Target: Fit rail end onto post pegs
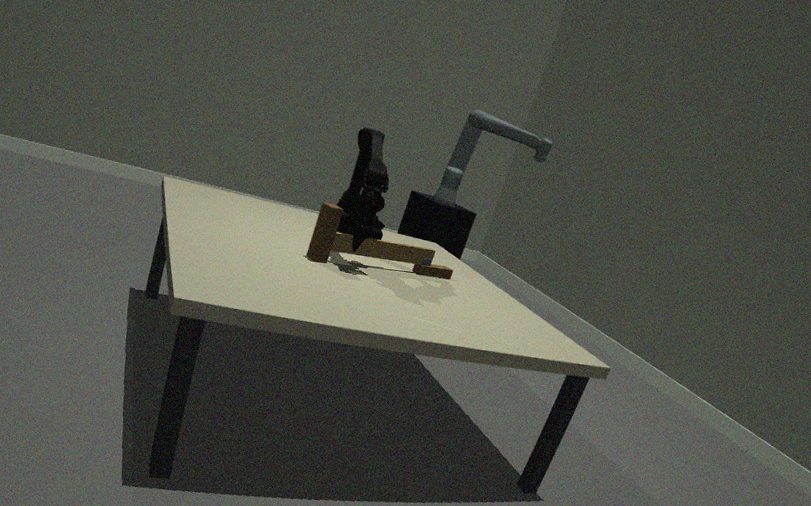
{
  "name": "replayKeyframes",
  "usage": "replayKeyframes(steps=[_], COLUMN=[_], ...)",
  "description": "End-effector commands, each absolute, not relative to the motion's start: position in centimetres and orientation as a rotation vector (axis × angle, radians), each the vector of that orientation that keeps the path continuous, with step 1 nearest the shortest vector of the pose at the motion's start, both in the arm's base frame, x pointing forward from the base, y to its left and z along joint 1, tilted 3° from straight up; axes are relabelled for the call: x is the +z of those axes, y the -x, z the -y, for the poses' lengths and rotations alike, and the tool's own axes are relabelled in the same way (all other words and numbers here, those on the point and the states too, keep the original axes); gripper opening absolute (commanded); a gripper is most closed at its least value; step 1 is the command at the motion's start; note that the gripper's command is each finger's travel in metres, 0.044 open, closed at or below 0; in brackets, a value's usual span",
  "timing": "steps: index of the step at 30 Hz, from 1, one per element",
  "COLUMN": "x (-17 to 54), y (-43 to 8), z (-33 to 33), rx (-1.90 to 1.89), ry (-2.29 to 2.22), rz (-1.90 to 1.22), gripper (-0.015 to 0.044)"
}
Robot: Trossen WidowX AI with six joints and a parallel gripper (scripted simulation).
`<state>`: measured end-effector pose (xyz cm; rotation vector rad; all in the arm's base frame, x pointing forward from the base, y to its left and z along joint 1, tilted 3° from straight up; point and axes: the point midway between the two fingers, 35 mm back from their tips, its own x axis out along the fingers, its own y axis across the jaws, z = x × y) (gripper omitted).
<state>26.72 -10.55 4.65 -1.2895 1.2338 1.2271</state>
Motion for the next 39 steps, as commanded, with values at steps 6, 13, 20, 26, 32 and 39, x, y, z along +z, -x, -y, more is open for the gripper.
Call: replayKeyframes(steps=[6, 13, 20, 26, 32, 39], x=[4.87, 4.86, 4.84, 4.84, 4.68, 4.68], y=[-26.9, -26.92, -26.93, -26.93, -26.77, -26.77], z=[10.9, 11.13, 11.35, 11.54, 11.45, 11.45], rx=[1.224, 1.224, 1.224, 1.224, 1.228, 1.228], ry=[1.296, 1.296, 1.296, 1.296, 1.289, 1.289], rz=[-1.23, -1.23, -1.23, -1.23, -1.234, -1.234], gripper=[0.0, 0.0, 0.0, 0.0, 0.0079, 0.0263])
